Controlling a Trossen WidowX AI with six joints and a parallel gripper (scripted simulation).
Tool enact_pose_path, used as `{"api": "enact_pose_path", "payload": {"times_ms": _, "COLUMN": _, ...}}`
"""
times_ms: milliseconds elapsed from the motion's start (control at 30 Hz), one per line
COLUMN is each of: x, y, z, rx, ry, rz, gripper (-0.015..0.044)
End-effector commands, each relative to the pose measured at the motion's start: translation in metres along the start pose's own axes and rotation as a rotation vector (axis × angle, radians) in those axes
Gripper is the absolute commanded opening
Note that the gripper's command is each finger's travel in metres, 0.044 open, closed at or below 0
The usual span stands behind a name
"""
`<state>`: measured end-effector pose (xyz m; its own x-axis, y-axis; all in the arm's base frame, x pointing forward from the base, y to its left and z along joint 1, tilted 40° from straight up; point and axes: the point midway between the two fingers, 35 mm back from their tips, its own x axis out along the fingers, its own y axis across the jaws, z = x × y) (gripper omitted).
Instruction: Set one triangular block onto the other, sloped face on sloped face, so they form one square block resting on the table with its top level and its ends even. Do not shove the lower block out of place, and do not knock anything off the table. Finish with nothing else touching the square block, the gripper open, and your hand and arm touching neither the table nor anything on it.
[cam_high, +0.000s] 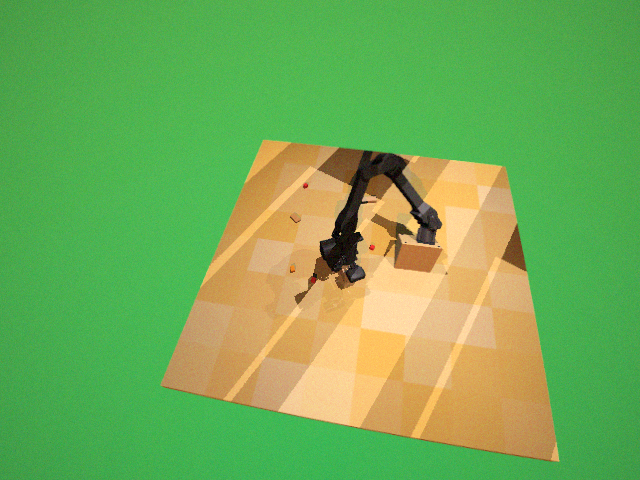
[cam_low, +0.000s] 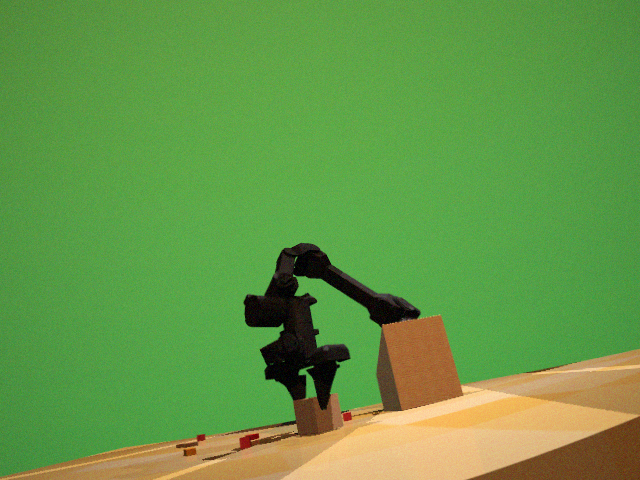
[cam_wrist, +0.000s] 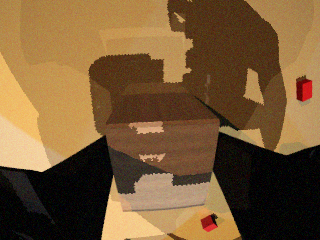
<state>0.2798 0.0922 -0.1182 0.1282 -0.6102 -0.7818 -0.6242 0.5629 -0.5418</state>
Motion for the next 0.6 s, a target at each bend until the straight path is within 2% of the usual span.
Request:
{"api": "enact_pose_path", "payload": {"times_ms": 0, "x": 0.000, "y": 0.000, "z": 0.000, "rx": 0.000, "ry": 0.000, "rz": 0.000, "gripper": 0.0368}}
{"api": "enact_pose_path", "payload": {"times_ms": 100, "x": 0.000, "y": 0.000, "z": 0.000, "rx": 0.000, "ry": 0.000, "rz": 0.000, "gripper": 0.0440}}
{"api": "enact_pose_path", "payload": {"times_ms": 367, "x": -0.003, "y": 0.000, "z": 0.001, "rx": 0.000, "ry": 0.000, "rz": 0.000, "gripper": 0.0440}}
{"api": "enact_pose_path", "payload": {"times_ms": 433, "x": -0.022, "y": 0.000, "z": 0.004, "rx": 0.000, "ry": -0.002, "rz": 0.002, "gripper": 0.0440}}
{"api": "enact_pose_path", "payload": {"times_ms": 567, "x": -0.087, "y": 0.001, "z": 0.004, "rx": -0.001, "ry": -0.003, "rz": 0.005, "gripper": 0.0440}}
